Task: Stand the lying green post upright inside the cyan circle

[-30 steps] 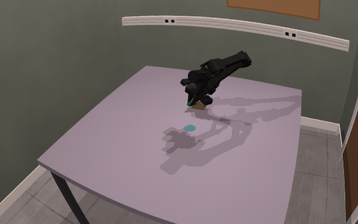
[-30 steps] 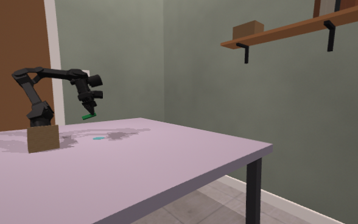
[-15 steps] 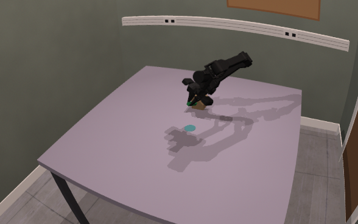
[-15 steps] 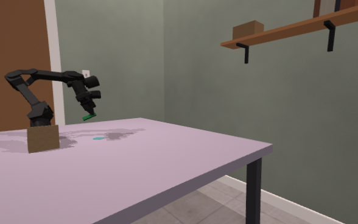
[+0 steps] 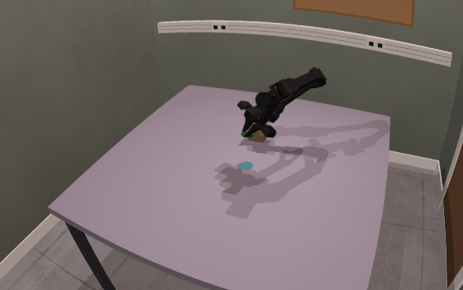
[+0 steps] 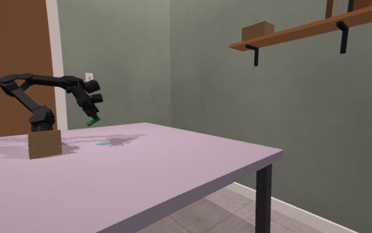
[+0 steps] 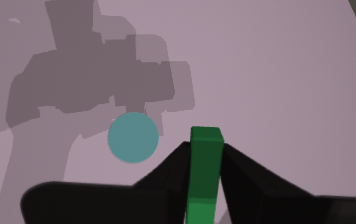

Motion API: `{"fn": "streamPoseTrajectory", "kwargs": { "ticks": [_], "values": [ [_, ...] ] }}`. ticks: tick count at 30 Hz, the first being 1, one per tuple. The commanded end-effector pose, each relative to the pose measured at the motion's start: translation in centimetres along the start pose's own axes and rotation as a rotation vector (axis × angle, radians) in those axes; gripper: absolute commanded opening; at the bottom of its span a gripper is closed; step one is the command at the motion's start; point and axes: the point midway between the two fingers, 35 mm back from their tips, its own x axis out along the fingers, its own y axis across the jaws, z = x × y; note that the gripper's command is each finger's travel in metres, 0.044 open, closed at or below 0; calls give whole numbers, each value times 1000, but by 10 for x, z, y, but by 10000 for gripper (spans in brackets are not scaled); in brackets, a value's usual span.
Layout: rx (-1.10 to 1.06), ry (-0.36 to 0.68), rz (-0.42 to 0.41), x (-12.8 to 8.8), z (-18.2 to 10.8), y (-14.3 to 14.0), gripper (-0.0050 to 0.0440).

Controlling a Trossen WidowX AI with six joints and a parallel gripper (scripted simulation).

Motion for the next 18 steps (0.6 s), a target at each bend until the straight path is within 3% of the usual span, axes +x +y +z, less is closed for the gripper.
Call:
{"fn": "streamPoseTrajectory", "kwargs": {
  "ticks": [1, 18],
  "values": [
    [4, -28, -12, 0, -2, -1, 22],
    [30, -148, -29, 0, -2, -1, 22]
  ]
}}
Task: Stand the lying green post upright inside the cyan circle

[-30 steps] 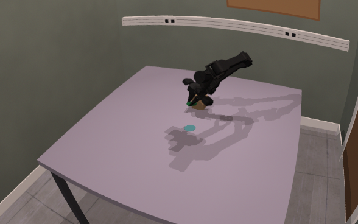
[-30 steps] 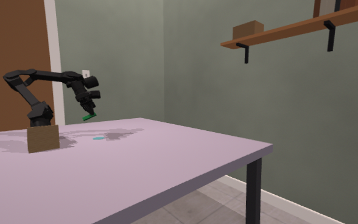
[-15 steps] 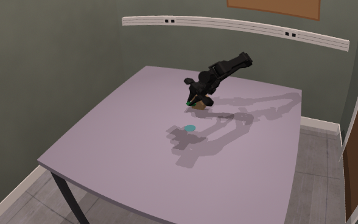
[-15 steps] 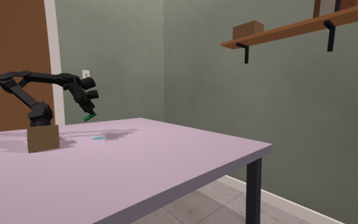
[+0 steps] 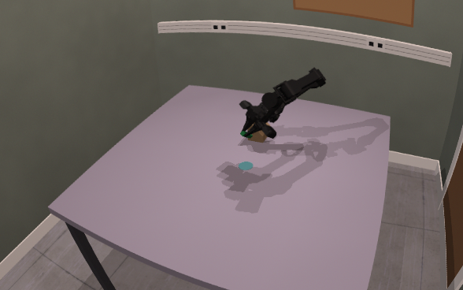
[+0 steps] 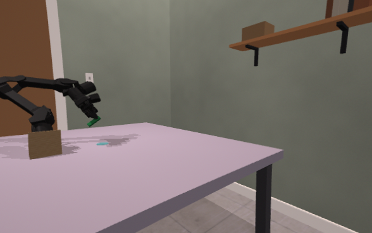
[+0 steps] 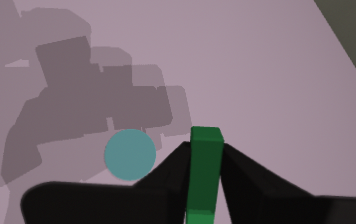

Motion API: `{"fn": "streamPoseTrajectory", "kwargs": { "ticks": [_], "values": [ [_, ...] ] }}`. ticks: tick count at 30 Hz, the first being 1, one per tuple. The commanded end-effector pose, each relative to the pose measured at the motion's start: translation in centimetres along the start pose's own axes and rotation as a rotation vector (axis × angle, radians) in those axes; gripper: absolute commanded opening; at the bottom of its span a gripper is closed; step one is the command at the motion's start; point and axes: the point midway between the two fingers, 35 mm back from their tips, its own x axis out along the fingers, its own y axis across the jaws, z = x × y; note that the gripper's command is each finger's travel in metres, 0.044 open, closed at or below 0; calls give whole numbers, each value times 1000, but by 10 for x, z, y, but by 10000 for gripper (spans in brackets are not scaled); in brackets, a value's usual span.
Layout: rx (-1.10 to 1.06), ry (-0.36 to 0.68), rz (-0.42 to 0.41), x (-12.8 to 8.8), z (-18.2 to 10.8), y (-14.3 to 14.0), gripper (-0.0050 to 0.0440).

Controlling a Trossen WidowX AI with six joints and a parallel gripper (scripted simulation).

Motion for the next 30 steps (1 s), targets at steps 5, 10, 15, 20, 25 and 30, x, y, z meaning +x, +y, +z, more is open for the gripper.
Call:
{"fn": "streamPoseTrajectory", "kwargs": {
  "ticks": [5, 10, 15, 20, 25, 30],
  "values": [
    [15, -62, -9, 0, -1, -1, 22],
    [26, -102, -9, 0, -1, -1, 22],
    [33, -126, -8, 0, -1, -1, 22],
    [46, -166, -6, -1, -1, -1, 22],
    [59, -205, -2, -1, 0, -1, 22],
    [70, -236, 3, -1, 0, -1, 22]
  ]
}}
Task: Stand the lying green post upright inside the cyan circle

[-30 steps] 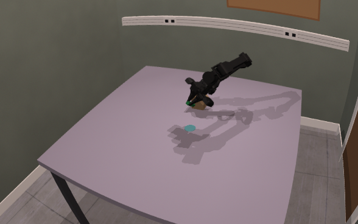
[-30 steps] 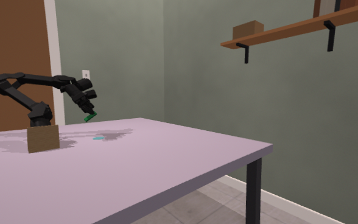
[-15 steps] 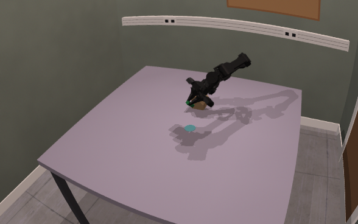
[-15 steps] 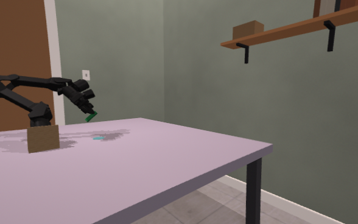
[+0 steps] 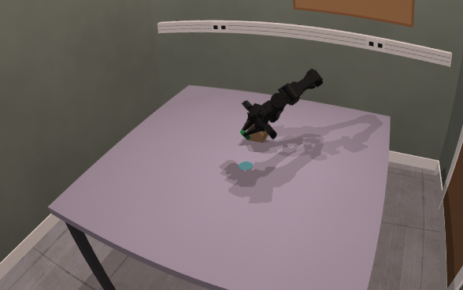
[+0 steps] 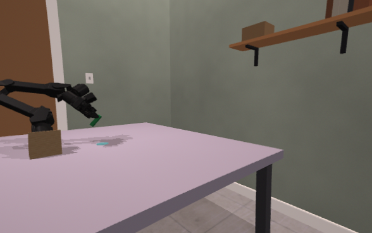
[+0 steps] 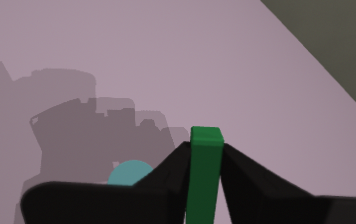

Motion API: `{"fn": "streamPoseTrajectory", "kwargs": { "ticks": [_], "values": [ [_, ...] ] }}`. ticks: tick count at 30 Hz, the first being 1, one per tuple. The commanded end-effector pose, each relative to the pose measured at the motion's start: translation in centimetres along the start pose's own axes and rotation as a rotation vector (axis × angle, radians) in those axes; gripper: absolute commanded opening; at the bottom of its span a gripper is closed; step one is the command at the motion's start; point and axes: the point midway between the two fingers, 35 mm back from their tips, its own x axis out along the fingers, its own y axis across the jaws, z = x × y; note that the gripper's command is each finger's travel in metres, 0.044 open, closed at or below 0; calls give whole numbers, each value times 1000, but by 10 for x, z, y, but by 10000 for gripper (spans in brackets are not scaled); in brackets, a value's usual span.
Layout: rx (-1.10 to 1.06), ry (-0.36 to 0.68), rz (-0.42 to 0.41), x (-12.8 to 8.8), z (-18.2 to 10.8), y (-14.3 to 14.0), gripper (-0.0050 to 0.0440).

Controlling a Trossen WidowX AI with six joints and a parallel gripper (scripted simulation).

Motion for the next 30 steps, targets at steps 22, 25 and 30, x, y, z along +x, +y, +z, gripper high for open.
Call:
{"fn": "streamPoseTrajectory", "kwargs": {
  "ticks": [22, 25, 30],
  "values": [
    [68, -160, 30, -1, 2, 0, 22],
    [79, -182, 37, -1, 2, 0, 22],
    [97, -217, 50, -2, 3, 0, 22]
  ]
}}
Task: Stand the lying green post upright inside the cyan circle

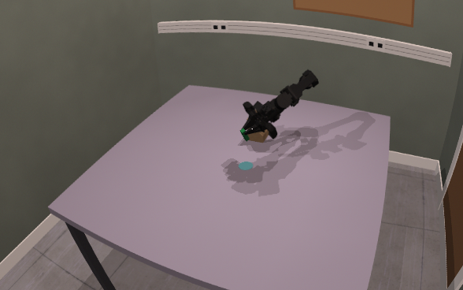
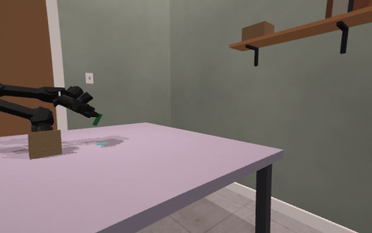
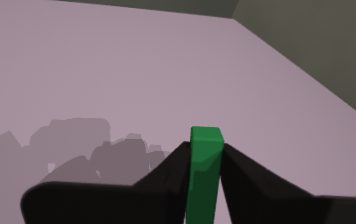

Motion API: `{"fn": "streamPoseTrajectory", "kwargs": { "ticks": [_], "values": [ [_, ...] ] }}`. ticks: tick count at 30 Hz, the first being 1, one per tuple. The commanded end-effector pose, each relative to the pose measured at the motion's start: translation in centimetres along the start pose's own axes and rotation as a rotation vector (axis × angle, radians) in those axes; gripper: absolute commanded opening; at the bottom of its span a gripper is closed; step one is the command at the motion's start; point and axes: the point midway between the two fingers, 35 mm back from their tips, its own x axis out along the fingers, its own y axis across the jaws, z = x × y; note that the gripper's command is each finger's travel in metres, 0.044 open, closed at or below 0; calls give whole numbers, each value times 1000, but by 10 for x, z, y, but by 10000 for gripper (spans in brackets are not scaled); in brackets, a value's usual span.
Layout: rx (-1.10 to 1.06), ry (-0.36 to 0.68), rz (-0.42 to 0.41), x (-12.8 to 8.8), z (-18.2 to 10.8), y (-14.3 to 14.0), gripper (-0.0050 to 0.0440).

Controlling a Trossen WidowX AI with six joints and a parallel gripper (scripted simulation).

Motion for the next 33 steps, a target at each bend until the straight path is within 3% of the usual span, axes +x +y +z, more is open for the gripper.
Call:
{"fn": "streamPoseTrajectory", "kwargs": {
  "ticks": [1, 33],
  "values": [
    [15, -30, 5, 0, -1, -1, 22],
    [133, -210, 94, -2, 4, 1, 22]
  ]
}}
